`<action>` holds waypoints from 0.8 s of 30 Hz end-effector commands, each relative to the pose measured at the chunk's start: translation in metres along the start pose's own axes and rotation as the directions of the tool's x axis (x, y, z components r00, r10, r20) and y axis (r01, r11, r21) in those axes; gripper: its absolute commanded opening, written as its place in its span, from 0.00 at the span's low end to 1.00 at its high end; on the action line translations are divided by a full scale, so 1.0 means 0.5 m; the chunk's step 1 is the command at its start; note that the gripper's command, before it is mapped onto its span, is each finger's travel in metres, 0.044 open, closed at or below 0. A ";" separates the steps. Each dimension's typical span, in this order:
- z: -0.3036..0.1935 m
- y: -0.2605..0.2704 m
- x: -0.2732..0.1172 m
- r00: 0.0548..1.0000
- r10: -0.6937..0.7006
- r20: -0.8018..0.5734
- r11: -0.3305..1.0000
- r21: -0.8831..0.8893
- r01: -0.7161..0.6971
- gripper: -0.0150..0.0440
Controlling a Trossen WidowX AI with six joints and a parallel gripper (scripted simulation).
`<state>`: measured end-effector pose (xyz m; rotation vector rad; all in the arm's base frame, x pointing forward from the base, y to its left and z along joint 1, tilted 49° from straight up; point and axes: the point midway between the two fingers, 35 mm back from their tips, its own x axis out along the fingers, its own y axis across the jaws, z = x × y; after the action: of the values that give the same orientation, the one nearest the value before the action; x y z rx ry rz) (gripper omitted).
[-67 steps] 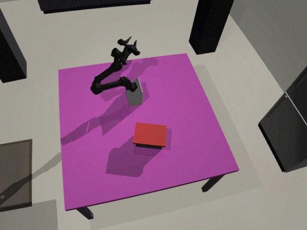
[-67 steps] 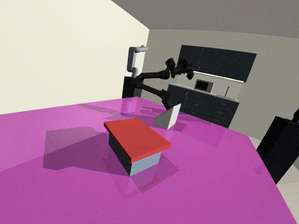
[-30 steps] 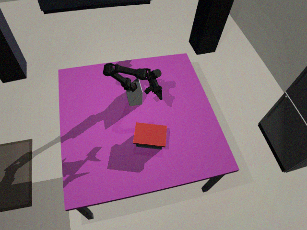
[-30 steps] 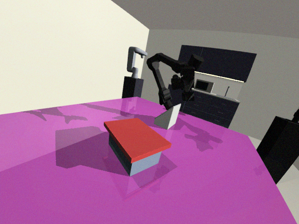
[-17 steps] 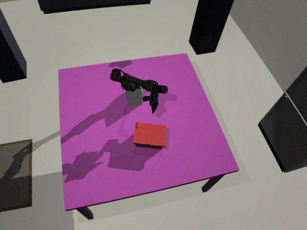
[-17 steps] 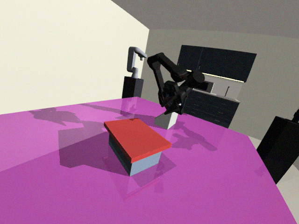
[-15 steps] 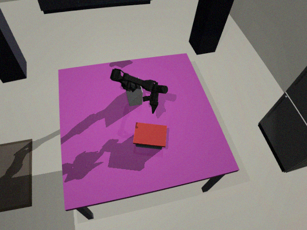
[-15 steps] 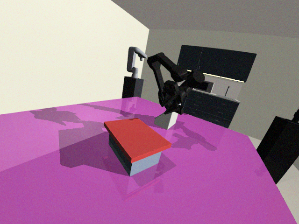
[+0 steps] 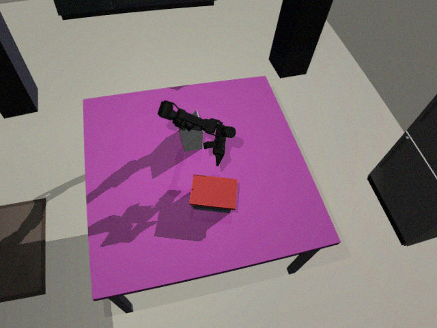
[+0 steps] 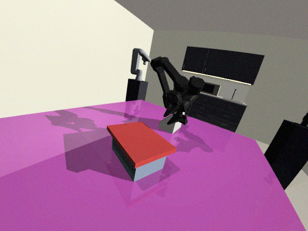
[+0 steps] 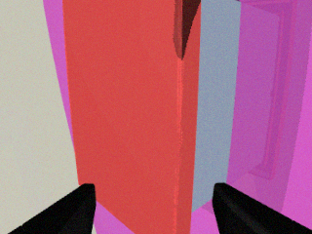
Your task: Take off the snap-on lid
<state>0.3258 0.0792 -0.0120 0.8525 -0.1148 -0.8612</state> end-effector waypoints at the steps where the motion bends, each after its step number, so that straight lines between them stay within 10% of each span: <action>1: 0.007 -0.039 0.023 1.000 -0.001 0.006 1.000 -0.028 0.001 0.65; 24: -0.004 -0.043 0.075 1.000 -0.021 -0.002 0.999 -0.026 0.021 0.65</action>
<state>0.3360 0.0499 -0.0320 0.8395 -0.1051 -0.8778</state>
